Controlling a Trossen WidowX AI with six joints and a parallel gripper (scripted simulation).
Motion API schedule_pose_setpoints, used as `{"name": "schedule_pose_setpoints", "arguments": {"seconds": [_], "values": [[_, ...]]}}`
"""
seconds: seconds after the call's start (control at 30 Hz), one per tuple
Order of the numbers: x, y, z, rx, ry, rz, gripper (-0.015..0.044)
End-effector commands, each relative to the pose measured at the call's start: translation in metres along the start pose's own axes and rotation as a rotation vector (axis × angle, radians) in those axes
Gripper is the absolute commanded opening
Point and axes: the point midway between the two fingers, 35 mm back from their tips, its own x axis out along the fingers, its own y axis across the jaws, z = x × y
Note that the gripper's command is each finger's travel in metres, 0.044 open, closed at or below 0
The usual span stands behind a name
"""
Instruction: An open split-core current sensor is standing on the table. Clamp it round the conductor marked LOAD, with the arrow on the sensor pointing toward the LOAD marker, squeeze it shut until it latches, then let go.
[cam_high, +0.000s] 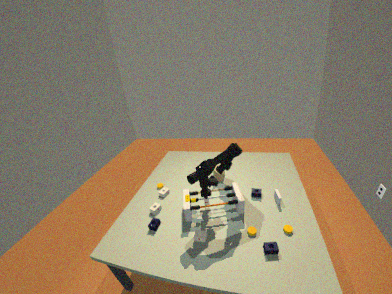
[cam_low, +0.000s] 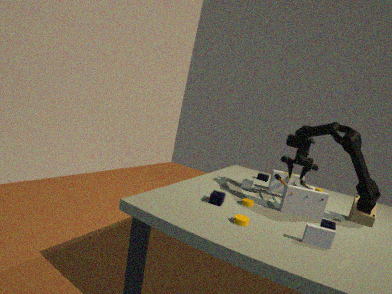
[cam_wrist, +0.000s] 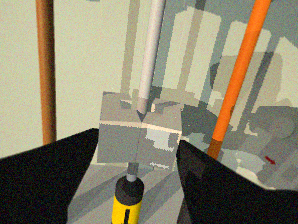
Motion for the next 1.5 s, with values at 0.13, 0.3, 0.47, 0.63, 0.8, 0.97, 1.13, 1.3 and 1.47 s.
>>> {"name": "schedule_pose_setpoints", "arguments": {"seconds": [0.13,0.3,0.47,0.63,0.8,0.97,1.13,1.3,1.47], "values": [[-0.002,0.001,-0.001,0.004,0.001,-0.006,0.0315],[-0.002,0.001,-0.001,0.004,0.001,-0.006,0.0440],[-0.002,0.001,-0.001,0.004,0.001,-0.006,0.0440],[0.019,0.000,-0.001,0.000,0.006,-0.003,0.0440],[0.030,0.000,0.000,-0.001,0.008,-0.002,0.0440],[0.034,0.000,0.000,-0.001,0.008,-0.002,0.0440],[0.043,-0.001,-0.001,-0.001,0.007,-0.002,0.0440],[0.051,-0.001,0.000,-0.002,0.007,-0.002,0.0440],[0.058,-0.001,0.000,-0.002,0.007,-0.002,0.0440]]}}
